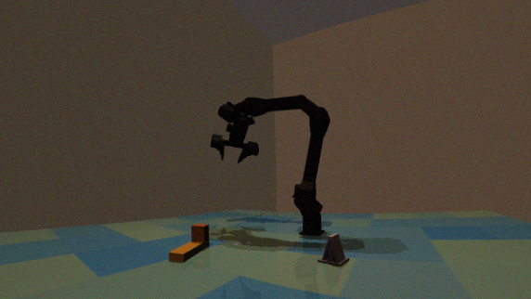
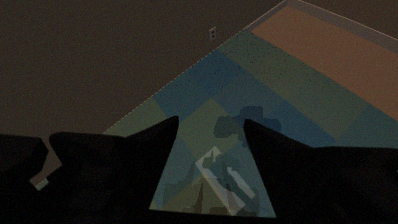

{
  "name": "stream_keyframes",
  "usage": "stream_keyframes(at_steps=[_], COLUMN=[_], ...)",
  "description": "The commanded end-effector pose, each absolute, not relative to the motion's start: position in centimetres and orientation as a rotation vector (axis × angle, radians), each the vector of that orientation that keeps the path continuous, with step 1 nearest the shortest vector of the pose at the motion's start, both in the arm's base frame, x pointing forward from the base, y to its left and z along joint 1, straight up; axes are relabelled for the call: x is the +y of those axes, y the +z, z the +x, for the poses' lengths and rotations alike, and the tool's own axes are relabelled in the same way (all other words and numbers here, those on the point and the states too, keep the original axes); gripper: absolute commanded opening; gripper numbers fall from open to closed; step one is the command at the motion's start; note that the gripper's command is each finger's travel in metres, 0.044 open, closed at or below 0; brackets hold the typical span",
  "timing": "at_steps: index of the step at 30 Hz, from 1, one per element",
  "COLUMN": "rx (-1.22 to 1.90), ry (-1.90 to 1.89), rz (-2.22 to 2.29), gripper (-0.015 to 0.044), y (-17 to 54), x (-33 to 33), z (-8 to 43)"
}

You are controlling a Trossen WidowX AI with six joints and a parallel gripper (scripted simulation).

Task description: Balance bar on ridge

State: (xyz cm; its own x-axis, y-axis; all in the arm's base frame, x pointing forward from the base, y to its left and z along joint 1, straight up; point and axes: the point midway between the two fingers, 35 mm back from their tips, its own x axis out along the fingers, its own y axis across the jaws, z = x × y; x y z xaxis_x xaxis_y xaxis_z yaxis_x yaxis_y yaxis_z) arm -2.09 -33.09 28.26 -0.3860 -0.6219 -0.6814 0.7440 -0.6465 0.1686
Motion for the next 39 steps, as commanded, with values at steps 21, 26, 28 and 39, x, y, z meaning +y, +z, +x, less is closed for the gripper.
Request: stream_keyframes(at_steps=[21, 26, 28, 39], rx=[1.001, 1.125, 1.170, 1.311], ry=[-1.347, -1.167, -1.093, -0.793], rz=[0.583, 0.483, 0.442, 0.297], gripper=[0.0315, 0.0315, 0.0315, 0.0315], y=[23.9, 22.8, 22.4, 20.5], x=[-33.0, -32.0, -31.5, -28.7], z=[13.1, 16.2, 17.4, 22.6])
